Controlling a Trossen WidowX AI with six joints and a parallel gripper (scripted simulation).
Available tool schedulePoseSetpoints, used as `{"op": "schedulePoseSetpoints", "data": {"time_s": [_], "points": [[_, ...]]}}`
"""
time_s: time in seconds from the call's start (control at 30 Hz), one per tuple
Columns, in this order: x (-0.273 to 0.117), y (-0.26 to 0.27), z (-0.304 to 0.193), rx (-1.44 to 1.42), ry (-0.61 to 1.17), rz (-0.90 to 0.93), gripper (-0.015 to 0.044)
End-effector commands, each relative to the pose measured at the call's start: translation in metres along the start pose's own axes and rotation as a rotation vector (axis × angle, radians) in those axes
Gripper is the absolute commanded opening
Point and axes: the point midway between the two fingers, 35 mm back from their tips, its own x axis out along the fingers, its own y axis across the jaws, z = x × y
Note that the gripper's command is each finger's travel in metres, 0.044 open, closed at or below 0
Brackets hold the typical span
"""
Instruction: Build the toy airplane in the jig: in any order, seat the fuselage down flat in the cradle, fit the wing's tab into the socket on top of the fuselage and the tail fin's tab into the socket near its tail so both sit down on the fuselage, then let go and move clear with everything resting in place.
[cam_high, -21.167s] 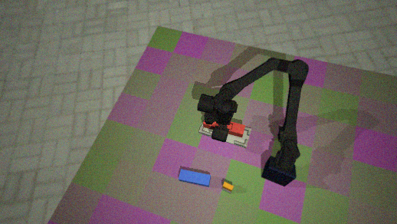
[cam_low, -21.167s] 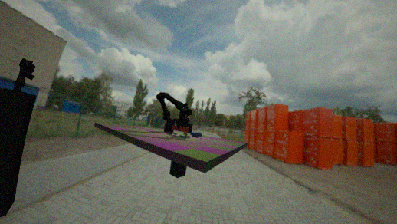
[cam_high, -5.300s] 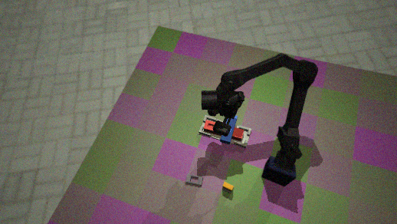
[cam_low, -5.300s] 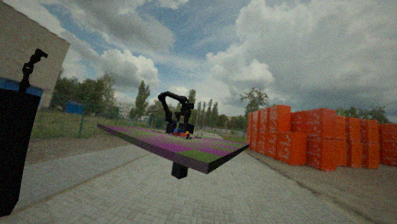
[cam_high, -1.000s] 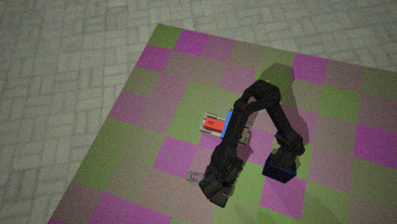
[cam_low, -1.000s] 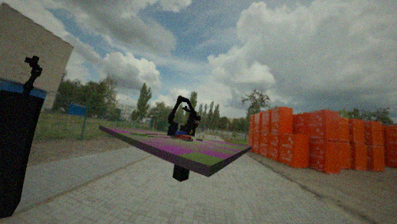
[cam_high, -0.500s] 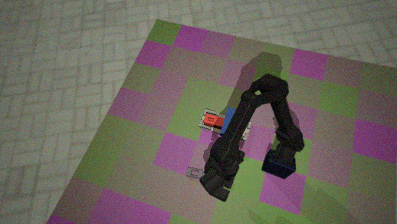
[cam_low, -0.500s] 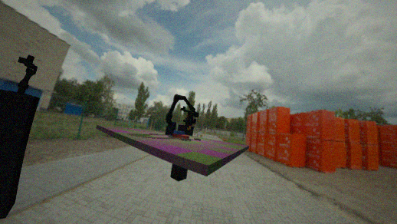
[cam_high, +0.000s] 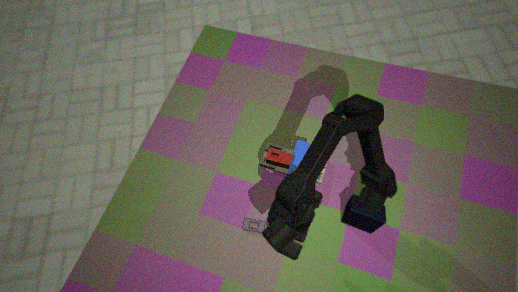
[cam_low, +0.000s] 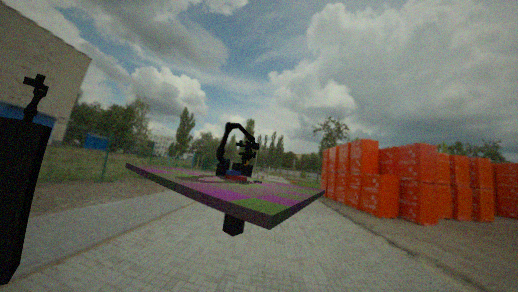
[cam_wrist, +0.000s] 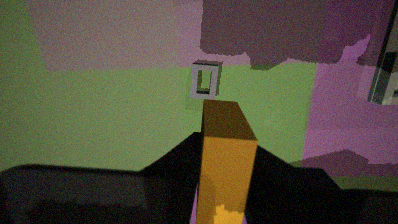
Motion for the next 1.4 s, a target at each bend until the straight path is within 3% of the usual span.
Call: {"op": "schedulePoseSetpoints", "data": {"time_s": [0.0, 1.37], "points": [[-0.003, -0.002, 0.005, 0.007, 0.006, 0.011, 0.0], [0.005, -0.055, 0.086, -0.005, 0.015, 0.084, 0.0]]}}
